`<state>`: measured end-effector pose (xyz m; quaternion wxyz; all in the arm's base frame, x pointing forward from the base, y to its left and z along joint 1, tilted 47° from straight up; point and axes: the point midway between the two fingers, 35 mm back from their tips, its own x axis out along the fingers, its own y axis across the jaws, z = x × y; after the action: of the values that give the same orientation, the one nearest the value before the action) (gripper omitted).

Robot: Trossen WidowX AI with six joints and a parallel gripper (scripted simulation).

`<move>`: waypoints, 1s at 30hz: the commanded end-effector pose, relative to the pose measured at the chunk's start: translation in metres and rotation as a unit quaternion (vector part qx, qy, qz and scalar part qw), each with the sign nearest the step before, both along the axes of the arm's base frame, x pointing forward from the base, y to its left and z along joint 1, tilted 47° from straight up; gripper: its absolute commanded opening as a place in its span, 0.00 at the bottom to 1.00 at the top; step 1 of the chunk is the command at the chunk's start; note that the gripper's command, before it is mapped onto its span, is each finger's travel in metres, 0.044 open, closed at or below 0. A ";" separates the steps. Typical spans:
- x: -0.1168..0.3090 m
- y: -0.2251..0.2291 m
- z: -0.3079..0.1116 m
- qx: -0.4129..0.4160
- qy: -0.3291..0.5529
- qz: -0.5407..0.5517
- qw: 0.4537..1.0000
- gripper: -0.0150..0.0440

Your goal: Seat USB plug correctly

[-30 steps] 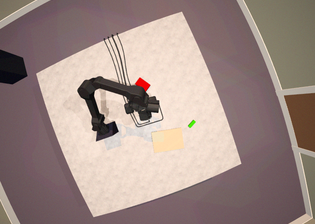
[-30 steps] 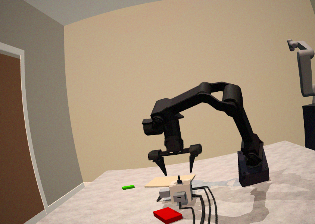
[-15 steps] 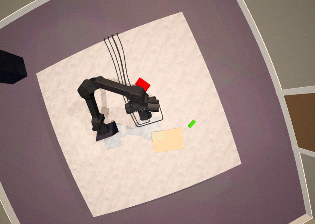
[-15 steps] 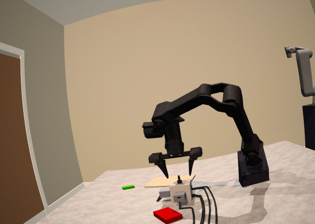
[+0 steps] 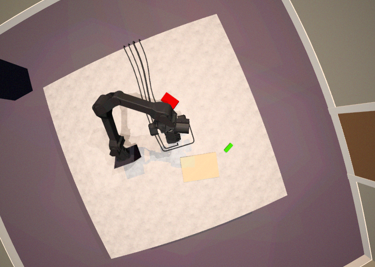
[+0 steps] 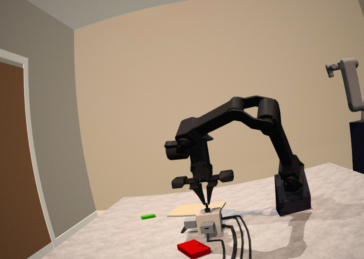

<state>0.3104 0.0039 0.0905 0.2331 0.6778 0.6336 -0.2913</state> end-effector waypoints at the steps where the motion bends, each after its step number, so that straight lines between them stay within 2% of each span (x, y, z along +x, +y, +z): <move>1: 0.000 0.000 0.000 0.000 0.000 0.000 1.000 0.25; 30: 0.000 -0.007 0.006 0.000 0.000 0.000 1.000 0.25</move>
<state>0.3095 0.0003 0.0947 0.2310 0.6779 0.6340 -0.2917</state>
